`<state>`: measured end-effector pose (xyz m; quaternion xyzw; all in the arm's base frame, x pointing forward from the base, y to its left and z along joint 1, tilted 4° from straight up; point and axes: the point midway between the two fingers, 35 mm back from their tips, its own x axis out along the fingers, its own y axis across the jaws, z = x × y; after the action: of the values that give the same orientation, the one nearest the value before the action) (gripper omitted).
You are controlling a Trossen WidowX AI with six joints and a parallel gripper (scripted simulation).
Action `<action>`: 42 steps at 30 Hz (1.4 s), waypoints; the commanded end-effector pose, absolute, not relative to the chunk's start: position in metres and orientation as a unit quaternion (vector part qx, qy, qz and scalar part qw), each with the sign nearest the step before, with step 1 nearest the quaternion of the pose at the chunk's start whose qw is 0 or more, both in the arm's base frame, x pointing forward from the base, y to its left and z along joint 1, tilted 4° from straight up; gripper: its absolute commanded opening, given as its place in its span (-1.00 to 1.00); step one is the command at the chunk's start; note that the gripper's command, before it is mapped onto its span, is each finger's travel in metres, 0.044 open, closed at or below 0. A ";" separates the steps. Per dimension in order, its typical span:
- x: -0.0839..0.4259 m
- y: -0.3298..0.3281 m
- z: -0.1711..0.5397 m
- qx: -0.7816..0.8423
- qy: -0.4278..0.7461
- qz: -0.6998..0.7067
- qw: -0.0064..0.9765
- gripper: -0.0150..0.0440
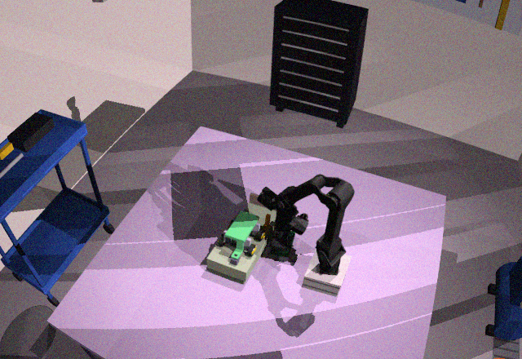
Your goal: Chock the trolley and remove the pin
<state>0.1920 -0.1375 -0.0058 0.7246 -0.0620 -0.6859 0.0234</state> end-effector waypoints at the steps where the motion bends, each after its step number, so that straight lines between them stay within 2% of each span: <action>1: 0.192 -0.135 -0.008 0.724 -0.065 -0.687 0.023 0.15; 22: 0.191 -0.124 -0.017 0.724 -0.064 -0.687 0.023 0.15; 28: 0.193 -0.125 -0.015 0.726 -0.062 -0.685 0.024 0.66; 40: 0.189 -0.125 0.009 0.724 -0.064 -0.687 0.023 0.66; 42: 0.189 -0.125 0.012 0.724 -0.064 -0.687 0.023 0.84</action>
<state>0.1888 -0.1241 0.0046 0.7225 -0.0622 -0.6883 0.0204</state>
